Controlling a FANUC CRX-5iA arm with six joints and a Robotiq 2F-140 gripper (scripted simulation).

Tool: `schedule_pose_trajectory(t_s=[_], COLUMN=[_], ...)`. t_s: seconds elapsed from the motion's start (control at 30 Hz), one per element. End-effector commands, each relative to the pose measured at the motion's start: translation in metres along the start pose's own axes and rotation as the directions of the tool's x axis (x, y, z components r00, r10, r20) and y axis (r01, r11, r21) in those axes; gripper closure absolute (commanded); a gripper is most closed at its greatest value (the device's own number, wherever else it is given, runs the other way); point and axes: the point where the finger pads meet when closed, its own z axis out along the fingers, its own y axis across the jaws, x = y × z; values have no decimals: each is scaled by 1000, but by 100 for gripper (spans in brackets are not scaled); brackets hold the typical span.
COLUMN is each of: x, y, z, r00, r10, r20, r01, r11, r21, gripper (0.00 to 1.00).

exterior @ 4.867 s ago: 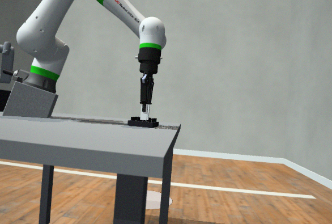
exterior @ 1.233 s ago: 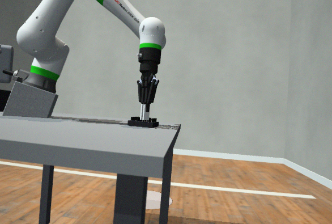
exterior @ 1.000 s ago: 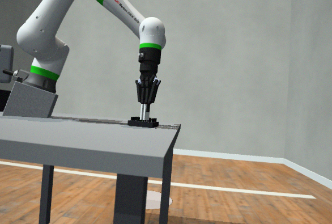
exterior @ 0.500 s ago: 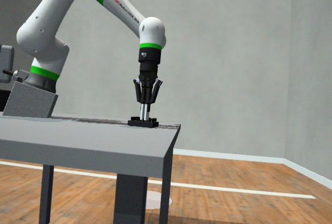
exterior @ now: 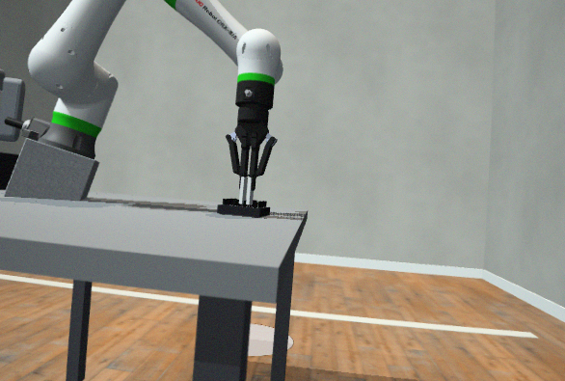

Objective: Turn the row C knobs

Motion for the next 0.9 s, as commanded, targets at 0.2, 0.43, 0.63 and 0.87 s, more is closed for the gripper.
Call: schedule_pose_trajectory(t_s=[0.2, 0.43, 0.63, 0.87], x=[0, 0, 0, 0], y=[0, 0, 0, 0], z=[0, 0, 0, 0], r00=[999, 999, 999, 999], r10=[-34, -39, -39, -39], r20=[0, 0, 0, 0], r01=[34, 39, 39, 39], r11=[999, 999, 999, 999], r21=[0, 0, 0, 0], gripper=[95, 95, 95, 95])
